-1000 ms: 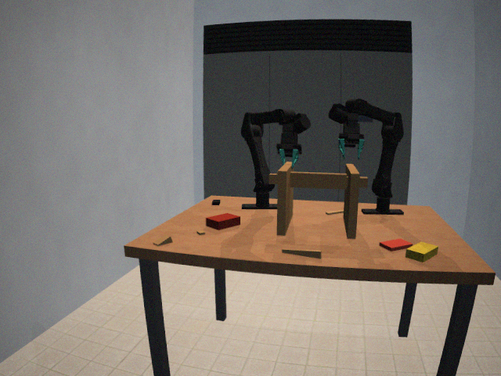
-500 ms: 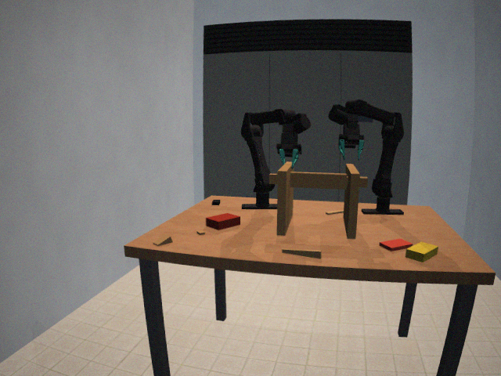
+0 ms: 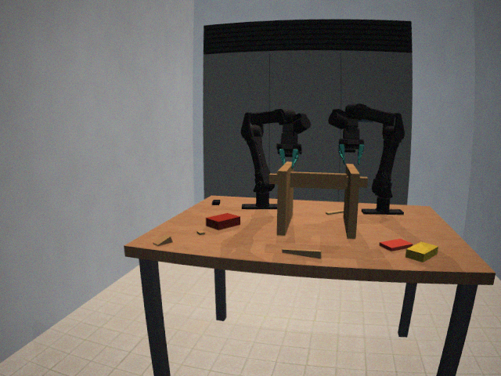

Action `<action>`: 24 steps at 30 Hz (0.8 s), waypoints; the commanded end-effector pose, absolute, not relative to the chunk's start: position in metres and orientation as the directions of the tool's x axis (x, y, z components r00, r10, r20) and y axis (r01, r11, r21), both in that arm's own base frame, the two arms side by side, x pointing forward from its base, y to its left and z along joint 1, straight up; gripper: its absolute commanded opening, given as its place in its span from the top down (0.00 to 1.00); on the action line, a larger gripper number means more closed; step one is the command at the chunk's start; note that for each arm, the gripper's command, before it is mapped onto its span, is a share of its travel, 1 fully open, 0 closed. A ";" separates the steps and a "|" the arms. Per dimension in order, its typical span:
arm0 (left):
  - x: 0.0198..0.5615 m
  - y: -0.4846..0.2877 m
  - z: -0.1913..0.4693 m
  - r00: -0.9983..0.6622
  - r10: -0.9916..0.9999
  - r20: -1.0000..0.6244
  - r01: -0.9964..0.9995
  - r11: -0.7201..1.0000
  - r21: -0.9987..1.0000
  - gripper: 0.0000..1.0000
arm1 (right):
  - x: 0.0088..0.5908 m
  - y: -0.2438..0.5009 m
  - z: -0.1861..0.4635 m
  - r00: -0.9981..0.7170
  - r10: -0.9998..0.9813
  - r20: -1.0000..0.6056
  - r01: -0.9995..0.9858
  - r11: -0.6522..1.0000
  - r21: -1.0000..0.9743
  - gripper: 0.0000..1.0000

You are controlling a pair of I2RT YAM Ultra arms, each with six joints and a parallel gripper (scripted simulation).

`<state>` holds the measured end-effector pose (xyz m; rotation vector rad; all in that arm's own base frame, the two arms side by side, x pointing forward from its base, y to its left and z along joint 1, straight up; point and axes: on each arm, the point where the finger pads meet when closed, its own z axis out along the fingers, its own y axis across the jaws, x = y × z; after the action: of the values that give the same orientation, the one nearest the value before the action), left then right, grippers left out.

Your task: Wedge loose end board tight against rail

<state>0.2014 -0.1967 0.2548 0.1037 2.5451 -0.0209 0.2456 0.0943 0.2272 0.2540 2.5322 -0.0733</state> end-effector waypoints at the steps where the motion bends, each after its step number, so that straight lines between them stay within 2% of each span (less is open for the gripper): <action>1: 0.206 -0.194 0.261 -0.804 0.041 -0.593 0.069 0.997 -0.025 0.41 | 0.253 0.094 0.251 -0.759 0.196 -0.621 0.205 0.977 0.057 1.00; 24: 0.206 -0.195 0.236 -0.802 0.042 -0.596 0.075 0.997 -0.031 0.41 | 0.253 0.094 0.251 -0.759 0.196 -0.621 0.205 0.977 0.057 1.00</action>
<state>0.2013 -0.1951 0.2263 0.1064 2.5464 -0.0151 0.2456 0.0943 0.2272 0.2540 2.5322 -0.0733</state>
